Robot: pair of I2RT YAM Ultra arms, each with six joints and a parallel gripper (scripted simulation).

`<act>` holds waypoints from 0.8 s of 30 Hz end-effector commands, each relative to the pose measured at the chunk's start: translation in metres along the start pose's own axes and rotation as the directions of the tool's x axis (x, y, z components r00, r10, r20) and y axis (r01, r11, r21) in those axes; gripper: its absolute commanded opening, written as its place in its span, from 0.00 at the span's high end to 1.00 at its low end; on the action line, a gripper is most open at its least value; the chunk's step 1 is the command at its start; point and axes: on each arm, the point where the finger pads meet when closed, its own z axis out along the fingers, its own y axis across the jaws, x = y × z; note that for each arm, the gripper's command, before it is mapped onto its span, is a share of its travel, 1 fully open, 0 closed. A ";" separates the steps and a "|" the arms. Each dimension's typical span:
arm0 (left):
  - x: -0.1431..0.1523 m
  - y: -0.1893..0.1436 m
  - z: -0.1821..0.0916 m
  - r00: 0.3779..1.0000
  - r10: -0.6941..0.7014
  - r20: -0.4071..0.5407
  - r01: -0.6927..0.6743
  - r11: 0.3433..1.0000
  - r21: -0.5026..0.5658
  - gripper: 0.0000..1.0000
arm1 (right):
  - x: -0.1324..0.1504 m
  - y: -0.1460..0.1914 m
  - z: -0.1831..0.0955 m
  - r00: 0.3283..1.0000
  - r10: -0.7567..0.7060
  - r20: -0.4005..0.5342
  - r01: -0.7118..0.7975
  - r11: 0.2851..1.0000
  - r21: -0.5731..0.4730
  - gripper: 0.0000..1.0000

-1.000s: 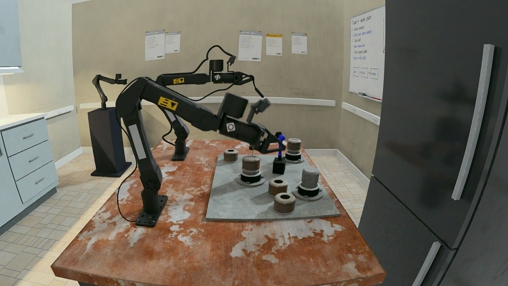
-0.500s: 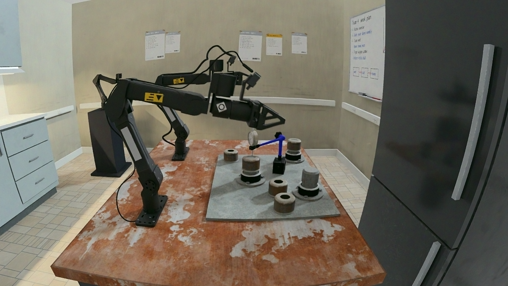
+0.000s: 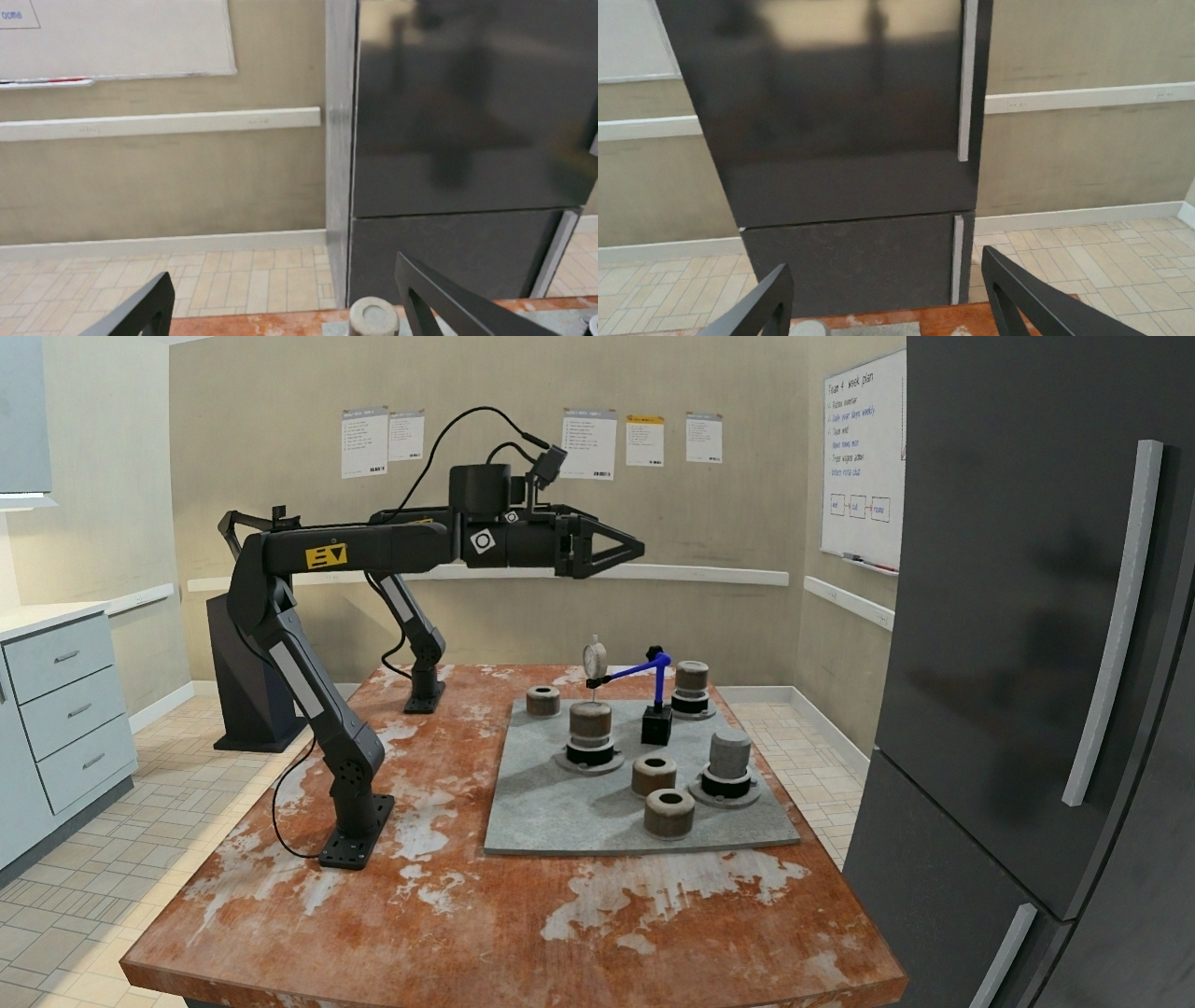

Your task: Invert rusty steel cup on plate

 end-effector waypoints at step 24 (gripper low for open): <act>-0.020 0.003 -0.012 0.999 0.010 0.045 -0.010 1.000 -0.004 0.00 | 0.006 0.000 0.000 1.000 0.007 -0.024 -0.007 1.000 0.001 0.14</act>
